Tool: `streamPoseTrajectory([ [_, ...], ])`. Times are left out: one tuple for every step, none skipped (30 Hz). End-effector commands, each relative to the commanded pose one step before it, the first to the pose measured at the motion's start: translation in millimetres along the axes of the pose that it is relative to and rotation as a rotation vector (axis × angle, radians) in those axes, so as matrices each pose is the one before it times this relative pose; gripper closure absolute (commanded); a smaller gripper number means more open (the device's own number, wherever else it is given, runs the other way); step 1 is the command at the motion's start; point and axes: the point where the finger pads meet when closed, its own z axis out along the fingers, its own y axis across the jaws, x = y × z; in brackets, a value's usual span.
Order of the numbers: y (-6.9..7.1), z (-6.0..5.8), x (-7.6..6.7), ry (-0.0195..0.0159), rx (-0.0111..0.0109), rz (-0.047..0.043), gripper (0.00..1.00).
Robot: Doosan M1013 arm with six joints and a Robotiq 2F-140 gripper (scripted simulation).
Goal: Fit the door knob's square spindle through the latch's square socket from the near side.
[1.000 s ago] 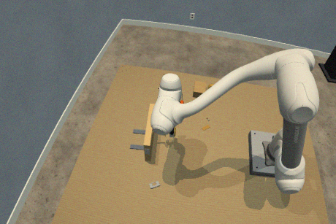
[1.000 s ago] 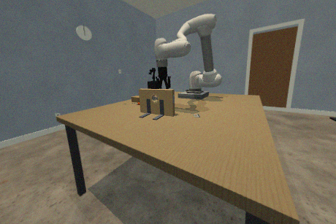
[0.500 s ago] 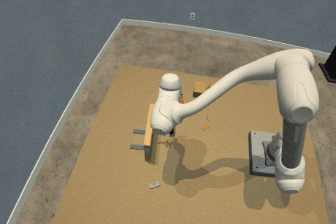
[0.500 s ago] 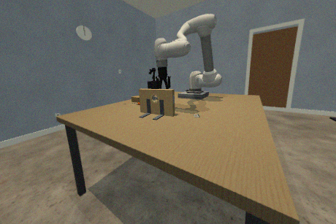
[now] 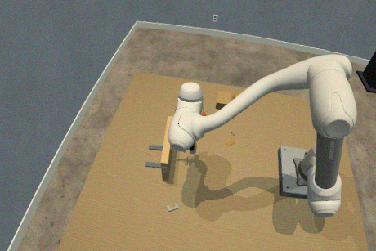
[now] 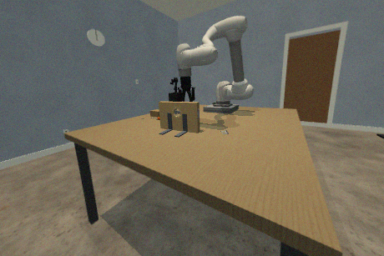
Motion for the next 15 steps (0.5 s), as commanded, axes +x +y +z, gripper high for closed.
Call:
streamPoseTrajectory([
  [-0.03, -0.15, 0.06, 0.00016, 0.00016, -0.00003, 0.58],
  [0.0, -0.01, 0.1, 0.0, 0.0, 0.0, 0.58],
  [0.0, -0.01, 0.13, 0.0, 0.0, 0.0, 0.58],
  [0.0, -0.01, 0.16, 0.0, 0.0, 0.0, 0.58],
  [0.0, -0.01, 0.18, 0.0, 0.0, 0.0, 0.58],
  [0.0, -0.01, 0.19, 0.0, 0.0, 0.0, 0.58],
  [0.0, -0.01, 0.18, 0.0, 0.0, 0.0, 0.58],
  [0.0, -0.01, 0.16, 0.0, 0.0, 0.0, 0.58],
  [0.0, -0.01, 0.13, 0.0, 0.0, 0.0, 0.58],
  [0.0, -0.01, 0.1, 0.0, 0.0, 0.0, 0.58],
  [0.0, 0.0, 0.06, 0.0, 0.0, 0.0, 0.58],
  [0.0, 0.0, 0.02, 0.0, 0.0, 0.0, 0.58],
  [0.0, 0.0, 0.0, 0.0, 0.0, 0.0, 0.58],
  [0.0, 0.0, 0.0, 0.0, 0.0, 0.0, 0.58],
  [0.0, 0.0, 0.0, 0.0, 0.0, 0.0, 0.58],
])
